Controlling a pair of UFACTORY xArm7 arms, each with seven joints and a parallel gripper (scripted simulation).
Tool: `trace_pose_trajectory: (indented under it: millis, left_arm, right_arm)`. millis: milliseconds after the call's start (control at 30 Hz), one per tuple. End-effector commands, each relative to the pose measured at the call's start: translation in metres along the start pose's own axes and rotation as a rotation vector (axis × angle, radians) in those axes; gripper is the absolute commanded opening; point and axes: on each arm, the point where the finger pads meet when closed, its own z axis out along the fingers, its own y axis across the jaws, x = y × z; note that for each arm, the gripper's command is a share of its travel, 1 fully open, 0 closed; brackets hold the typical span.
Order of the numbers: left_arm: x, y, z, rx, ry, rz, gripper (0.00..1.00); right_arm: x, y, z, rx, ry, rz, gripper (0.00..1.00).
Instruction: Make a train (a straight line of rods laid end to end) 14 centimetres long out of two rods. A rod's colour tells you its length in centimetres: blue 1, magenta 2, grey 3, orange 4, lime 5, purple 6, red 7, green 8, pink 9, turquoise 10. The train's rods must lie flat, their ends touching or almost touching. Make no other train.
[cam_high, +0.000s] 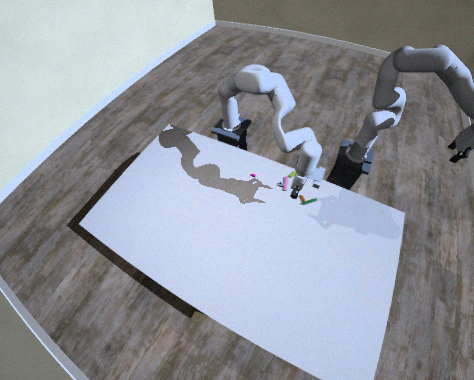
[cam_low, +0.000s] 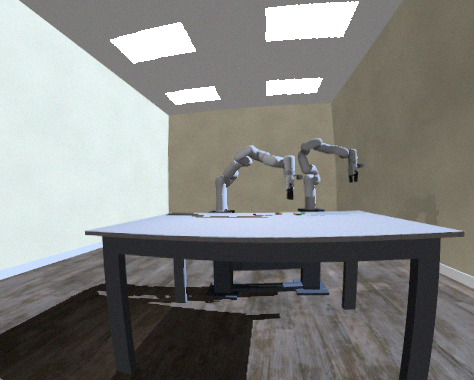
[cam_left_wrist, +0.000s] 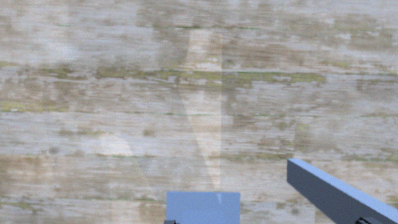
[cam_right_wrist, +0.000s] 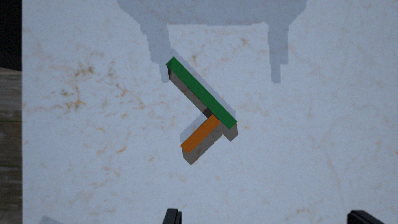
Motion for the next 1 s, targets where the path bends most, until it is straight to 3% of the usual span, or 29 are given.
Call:
trace_pose_trajectory:
  millis: [0, 500, 633, 800, 833, 967]
  left_arm:
    - [0.001, -0.009, -0.003, -0.003, 0.007, 0.022, 1.0]
    - [0.001, -0.013, -0.003, -0.003, 0.008, 0.03, 1.0]
    - [0.001, -0.013, -0.003, -0.003, 0.008, 0.03, 1.0]
    - [0.001, -0.013, -0.003, -0.003, 0.008, 0.03, 1.0]
    - [0.001, -0.013, -0.003, -0.003, 0.008, 0.03, 1.0]
    - [0.001, -0.013, -0.003, -0.003, 0.008, 0.03, 1.0]
  right_arm:
    - [0.001, 0.001, -0.004, -0.004, 0.006, 0.0, 1.0]
    - [0.0, 0.001, -0.005, -0.004, 0.006, -0.01, 1.0]
    - [-0.014, -0.005, -0.029, -0.005, 0.006, -0.169, 1.0]
    - [-0.02, -0.007, -0.038, -0.005, 0.006, -0.229, 1.0]
    - [-0.028, -0.011, -0.049, -0.005, 0.005, -0.309, 1.0]
    - [-0.037, -0.016, -0.061, -0.005, 0.005, -0.402, 1.0]
